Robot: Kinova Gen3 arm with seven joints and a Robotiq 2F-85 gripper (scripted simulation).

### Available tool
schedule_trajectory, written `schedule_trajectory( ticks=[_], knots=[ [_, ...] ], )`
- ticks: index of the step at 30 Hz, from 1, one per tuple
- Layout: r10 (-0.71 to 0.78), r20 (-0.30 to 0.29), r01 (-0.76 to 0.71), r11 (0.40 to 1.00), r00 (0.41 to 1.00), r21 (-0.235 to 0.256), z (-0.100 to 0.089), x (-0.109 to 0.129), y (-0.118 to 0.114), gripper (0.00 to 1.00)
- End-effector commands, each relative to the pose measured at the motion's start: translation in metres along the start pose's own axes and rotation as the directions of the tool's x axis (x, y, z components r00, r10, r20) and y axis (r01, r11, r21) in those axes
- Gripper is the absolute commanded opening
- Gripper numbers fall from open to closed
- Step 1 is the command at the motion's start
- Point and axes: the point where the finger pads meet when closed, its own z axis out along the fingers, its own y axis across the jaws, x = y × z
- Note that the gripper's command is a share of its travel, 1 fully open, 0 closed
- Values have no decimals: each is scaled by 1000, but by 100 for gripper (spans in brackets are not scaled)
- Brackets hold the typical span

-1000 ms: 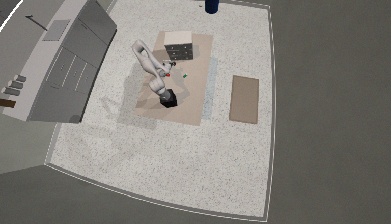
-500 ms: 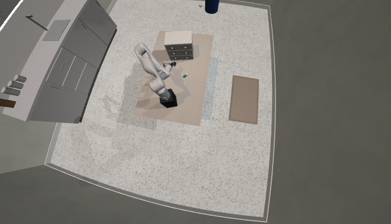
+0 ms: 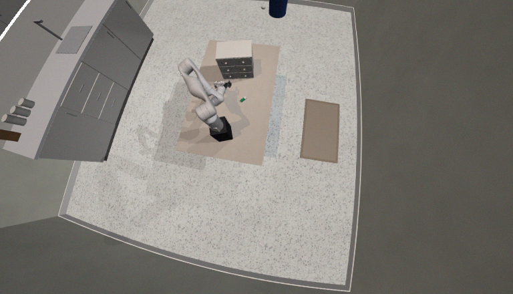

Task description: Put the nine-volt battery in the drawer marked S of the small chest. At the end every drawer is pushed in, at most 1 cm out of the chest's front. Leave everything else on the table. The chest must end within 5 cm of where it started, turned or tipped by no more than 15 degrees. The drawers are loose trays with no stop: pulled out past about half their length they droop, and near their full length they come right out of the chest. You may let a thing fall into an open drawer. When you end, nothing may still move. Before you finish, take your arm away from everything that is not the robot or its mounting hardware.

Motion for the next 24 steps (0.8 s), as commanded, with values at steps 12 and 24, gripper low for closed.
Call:
schedule_trajectory(
  ticks=[12,24],
  knots=[
    [-1,-22,1,1000,1000,-1,3,-4,1,100],
    [-1,-32,1,1000,999,-1,4,-4,1,100]
  ],
)
